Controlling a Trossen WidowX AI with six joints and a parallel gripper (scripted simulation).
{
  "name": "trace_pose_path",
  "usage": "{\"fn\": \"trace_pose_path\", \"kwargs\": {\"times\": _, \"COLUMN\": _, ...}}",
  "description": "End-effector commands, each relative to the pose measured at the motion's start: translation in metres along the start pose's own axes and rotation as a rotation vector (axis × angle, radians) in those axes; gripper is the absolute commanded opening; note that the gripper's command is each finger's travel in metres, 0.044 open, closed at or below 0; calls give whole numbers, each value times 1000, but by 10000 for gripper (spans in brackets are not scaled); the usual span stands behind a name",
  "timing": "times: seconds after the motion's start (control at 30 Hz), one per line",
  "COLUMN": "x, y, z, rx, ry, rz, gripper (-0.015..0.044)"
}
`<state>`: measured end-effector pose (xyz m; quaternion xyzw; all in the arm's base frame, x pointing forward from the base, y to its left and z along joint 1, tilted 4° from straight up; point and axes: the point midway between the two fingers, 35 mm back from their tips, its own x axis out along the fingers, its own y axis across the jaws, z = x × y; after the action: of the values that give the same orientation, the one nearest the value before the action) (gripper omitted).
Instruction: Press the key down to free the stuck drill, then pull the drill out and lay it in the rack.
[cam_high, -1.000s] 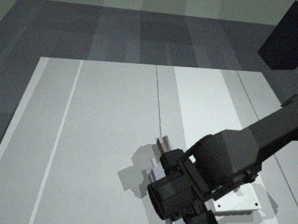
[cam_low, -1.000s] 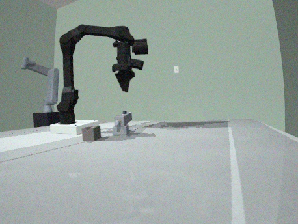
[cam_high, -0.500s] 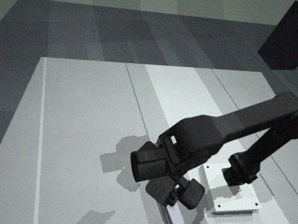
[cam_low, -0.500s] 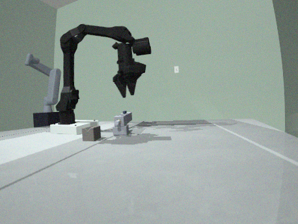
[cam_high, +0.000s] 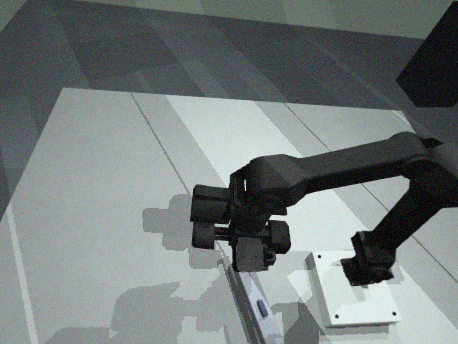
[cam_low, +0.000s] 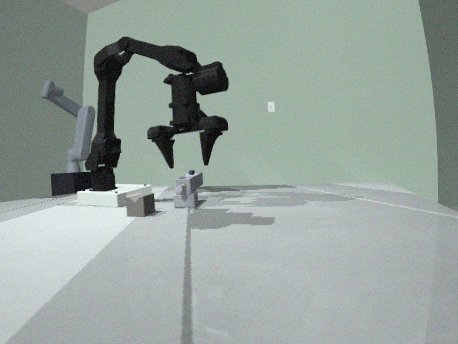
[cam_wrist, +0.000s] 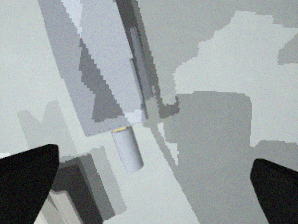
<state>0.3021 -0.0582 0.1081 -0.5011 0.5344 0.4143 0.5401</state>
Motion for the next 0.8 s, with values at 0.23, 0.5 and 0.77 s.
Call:
{"fn": "trace_pose_path", "kwargs": {"times": 0.23, "x": 31, "y": 7, "z": -33, "rx": -354, "ry": -7, "rz": 37, "gripper": 440}}
{"fn": "trace_pose_path", "kwargs": {"times": 0.5, "x": 31, "y": 7, "z": -33, "rx": -354, "ry": -7, "rz": 37, "gripper": 440}}
{"fn": "trace_pose_path", "kwargs": {"times": 0.77, "x": 37, "y": 7, "z": -32, "rx": -354, "ry": -7, "rz": 37, "gripper": 440}}
